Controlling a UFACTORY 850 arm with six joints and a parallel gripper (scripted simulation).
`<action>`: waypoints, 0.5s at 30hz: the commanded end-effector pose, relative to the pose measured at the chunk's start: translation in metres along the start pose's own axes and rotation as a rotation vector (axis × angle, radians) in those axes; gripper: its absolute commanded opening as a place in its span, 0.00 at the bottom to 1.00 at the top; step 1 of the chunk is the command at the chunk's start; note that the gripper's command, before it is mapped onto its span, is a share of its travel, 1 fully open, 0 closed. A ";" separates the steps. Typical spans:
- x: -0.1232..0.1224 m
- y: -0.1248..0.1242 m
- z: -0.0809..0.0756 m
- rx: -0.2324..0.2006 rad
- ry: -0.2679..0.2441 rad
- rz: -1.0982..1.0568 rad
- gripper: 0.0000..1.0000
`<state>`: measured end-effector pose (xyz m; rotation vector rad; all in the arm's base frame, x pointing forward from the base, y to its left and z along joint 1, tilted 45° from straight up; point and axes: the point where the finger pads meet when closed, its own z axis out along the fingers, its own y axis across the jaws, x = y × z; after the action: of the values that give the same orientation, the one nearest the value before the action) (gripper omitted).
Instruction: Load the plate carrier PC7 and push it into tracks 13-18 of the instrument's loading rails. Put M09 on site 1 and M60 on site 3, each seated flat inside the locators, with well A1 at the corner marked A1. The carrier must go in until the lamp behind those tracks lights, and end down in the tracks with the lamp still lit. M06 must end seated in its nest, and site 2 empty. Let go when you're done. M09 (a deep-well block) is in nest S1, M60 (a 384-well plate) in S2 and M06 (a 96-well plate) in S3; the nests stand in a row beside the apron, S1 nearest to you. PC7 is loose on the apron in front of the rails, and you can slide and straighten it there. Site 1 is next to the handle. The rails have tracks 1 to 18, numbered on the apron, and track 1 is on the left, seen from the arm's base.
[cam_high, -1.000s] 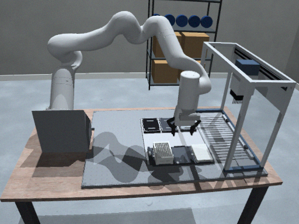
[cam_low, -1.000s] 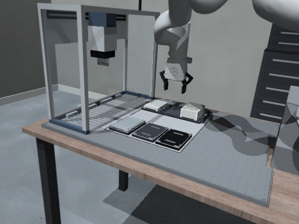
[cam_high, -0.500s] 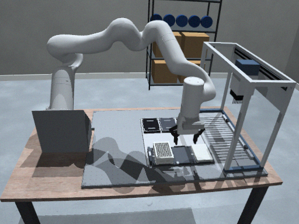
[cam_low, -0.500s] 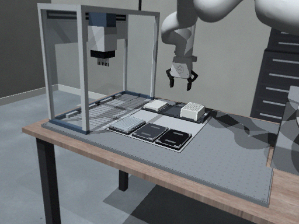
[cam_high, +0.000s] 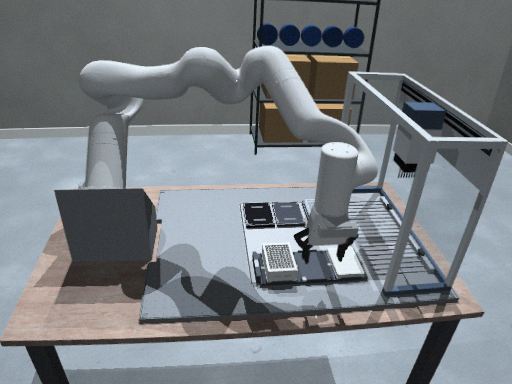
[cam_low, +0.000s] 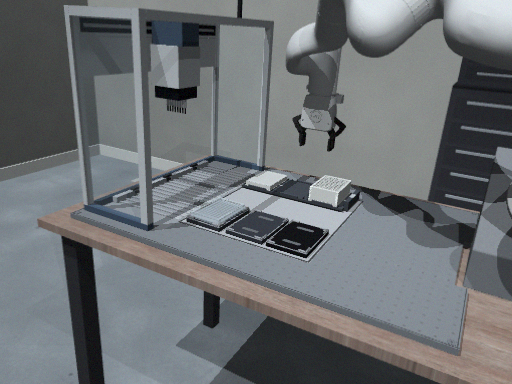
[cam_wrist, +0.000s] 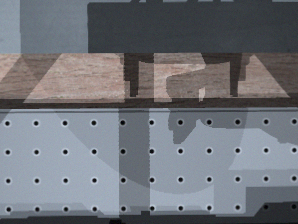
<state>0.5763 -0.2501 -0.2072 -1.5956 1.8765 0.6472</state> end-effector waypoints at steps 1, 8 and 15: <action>0.003 -0.003 -0.002 -0.001 -0.001 -0.002 1.00; 0.003 -0.003 -0.002 -0.001 -0.001 -0.002 1.00; 0.003 -0.003 0.005 -0.001 -0.001 -0.002 1.00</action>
<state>0.5781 -0.2510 -0.2099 -1.5967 1.8736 0.6503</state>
